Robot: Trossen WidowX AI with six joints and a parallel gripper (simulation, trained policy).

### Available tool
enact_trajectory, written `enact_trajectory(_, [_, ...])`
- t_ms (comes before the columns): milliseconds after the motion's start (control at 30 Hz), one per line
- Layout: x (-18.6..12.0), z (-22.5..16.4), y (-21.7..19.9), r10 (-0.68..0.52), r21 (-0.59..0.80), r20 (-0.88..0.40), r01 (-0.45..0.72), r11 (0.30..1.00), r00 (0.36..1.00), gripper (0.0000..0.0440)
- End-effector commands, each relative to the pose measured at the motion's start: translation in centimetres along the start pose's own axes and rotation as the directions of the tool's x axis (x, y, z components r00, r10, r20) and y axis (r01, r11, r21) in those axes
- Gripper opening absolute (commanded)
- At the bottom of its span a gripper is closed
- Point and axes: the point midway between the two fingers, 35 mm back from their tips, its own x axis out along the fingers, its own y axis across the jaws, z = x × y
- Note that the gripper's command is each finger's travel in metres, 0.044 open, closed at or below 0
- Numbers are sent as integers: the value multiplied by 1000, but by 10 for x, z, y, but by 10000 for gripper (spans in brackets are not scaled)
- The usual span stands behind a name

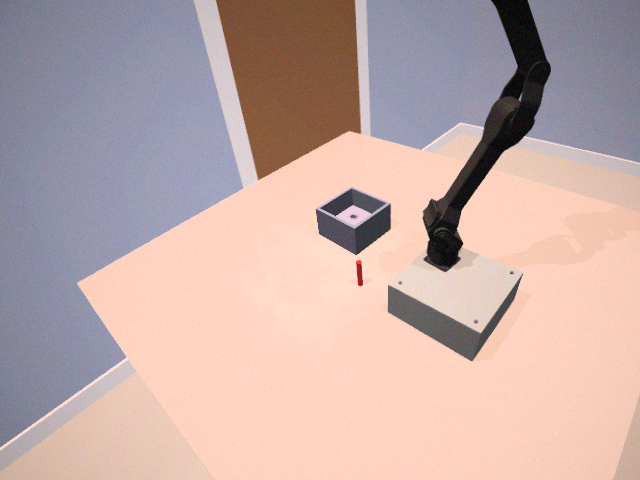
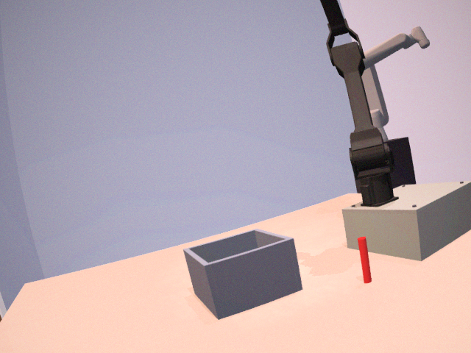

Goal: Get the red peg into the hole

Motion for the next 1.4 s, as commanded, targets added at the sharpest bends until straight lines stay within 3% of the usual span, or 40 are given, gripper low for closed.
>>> enact_trajectory(0, [-3, -4, 0, -2, -3, -10, 2, 1000, 1000, 420])
enact_trajectory(33, [-6, -10, 1, -2, -4, -25, 2, 1000, 1000, 440])
enact_trajectory(333, [-56, -95, 28, 78, 50, -283, -66, 997, 956, 440])
enact_trajectory(633, [-128, -178, 50, 147, 89, -552, -117, 989, 821, 440])
enact_trajectory(967, [-232, -253, 58, 178, 116, -795, -144, 983, 580, 440])
enact_trajectory(1367, [-373, -303, 49, 162, 132, -965, -152, 980, 205, 440])
